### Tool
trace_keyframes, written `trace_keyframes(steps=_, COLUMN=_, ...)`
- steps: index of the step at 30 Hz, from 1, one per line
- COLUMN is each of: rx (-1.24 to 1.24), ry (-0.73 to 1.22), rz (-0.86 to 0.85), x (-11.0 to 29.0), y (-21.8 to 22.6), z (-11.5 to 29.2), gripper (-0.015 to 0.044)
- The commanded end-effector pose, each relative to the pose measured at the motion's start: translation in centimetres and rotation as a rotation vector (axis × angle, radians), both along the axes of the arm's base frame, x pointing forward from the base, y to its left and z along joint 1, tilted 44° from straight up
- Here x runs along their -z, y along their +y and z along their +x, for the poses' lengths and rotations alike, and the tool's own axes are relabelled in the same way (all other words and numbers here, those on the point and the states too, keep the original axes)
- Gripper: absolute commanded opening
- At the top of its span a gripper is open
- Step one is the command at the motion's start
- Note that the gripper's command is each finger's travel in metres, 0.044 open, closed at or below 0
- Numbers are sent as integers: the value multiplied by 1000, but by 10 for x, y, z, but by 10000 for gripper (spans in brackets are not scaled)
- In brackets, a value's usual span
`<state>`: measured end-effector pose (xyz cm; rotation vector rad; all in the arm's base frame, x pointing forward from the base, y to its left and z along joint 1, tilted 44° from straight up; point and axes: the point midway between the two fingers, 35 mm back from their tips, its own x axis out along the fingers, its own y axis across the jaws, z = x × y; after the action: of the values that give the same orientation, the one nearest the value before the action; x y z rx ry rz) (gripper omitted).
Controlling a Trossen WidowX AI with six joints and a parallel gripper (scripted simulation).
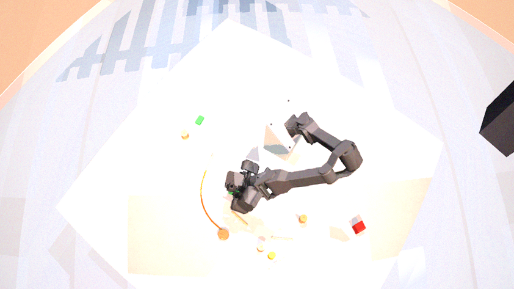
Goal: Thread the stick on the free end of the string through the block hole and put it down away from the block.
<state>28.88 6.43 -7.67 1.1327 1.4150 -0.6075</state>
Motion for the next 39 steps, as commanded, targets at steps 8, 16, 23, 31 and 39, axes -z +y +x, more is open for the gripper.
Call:
trace_keyframes(steps=8, rx=48, ry=-67, rz=-137, x=-3, y=8, z=-7, gripper=0)
trace_keyframes(steps=16, rx=69, ry=-87, rz=-223, x=-2, y=13, z=-10, gripper=0)
trace_keyframes(steps=23, rx=92, ry=-121, rz=-303, x=-3, y=17, z=-12, gripper=0)
trace_keyframes(steps=31, rx=97, ry=-133, rz=-314, x=-5, y=18, z=-9, gripper=105)
trace_keyframes(steps=39, rx=96, ry=-134, rz=-314, x=-31, y=13, z=-11, gripper=245)
